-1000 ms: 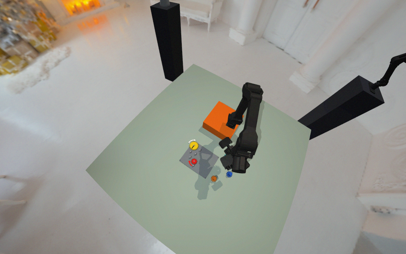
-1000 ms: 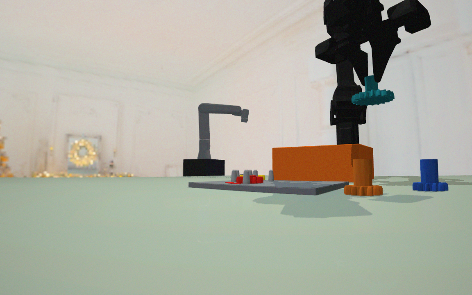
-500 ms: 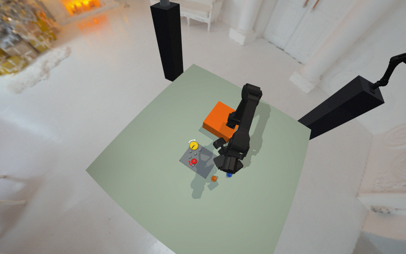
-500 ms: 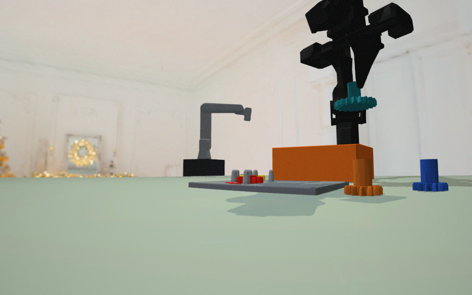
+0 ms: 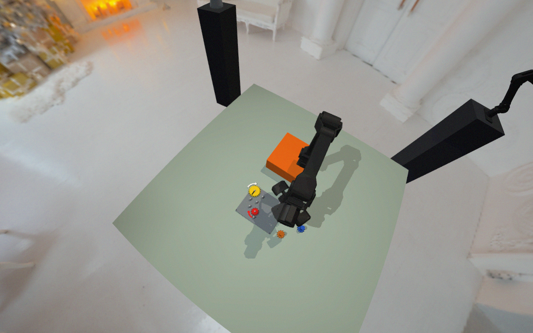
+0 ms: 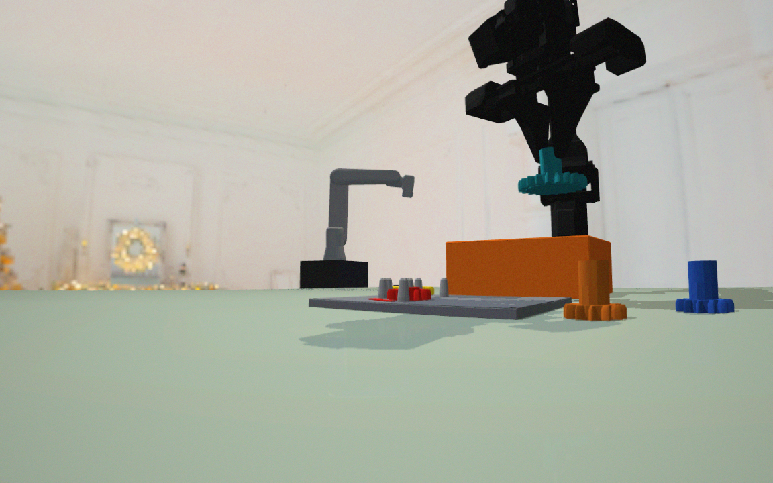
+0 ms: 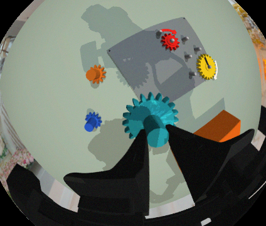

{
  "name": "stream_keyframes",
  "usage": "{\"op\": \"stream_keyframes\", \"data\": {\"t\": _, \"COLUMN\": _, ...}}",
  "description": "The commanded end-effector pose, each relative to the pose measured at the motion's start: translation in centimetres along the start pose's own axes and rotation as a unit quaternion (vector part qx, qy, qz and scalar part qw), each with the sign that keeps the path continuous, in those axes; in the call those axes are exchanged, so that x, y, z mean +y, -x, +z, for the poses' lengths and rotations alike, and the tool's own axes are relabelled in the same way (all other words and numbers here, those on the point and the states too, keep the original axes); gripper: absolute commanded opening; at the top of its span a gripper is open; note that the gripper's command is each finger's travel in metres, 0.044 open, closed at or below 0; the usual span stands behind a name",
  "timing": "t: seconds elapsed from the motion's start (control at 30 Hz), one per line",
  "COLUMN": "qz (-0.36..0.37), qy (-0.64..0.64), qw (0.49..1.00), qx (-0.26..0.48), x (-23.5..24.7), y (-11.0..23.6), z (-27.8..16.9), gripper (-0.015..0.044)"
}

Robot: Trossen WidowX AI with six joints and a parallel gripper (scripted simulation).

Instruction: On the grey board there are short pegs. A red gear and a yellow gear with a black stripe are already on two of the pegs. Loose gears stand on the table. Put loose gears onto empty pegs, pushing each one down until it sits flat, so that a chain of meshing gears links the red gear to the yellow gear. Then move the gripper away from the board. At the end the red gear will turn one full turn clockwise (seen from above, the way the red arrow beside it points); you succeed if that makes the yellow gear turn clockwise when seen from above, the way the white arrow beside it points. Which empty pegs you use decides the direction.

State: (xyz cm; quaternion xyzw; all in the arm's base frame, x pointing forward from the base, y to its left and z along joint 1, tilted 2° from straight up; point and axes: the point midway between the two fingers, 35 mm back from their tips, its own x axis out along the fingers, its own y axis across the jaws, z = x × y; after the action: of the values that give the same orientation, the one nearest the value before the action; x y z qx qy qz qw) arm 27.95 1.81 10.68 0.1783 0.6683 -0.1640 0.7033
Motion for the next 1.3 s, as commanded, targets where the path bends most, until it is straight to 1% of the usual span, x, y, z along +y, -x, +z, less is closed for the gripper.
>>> {"op": "stream_keyframes", "data": {"t": 0.0, "qz": 0.000, "qy": 0.003, "qw": 1.000, "qx": 0.005, "x": -0.5, "y": -0.6, "z": 0.6, "gripper": 0.0000}}
{"op": "stream_keyframes", "data": {"t": 1.27, "qz": -0.001, "qy": 0.008, "qw": 1.000, "qx": -0.002, "x": -7.3, "y": -3.8, "z": 5.9, "gripper": 0.0000}}
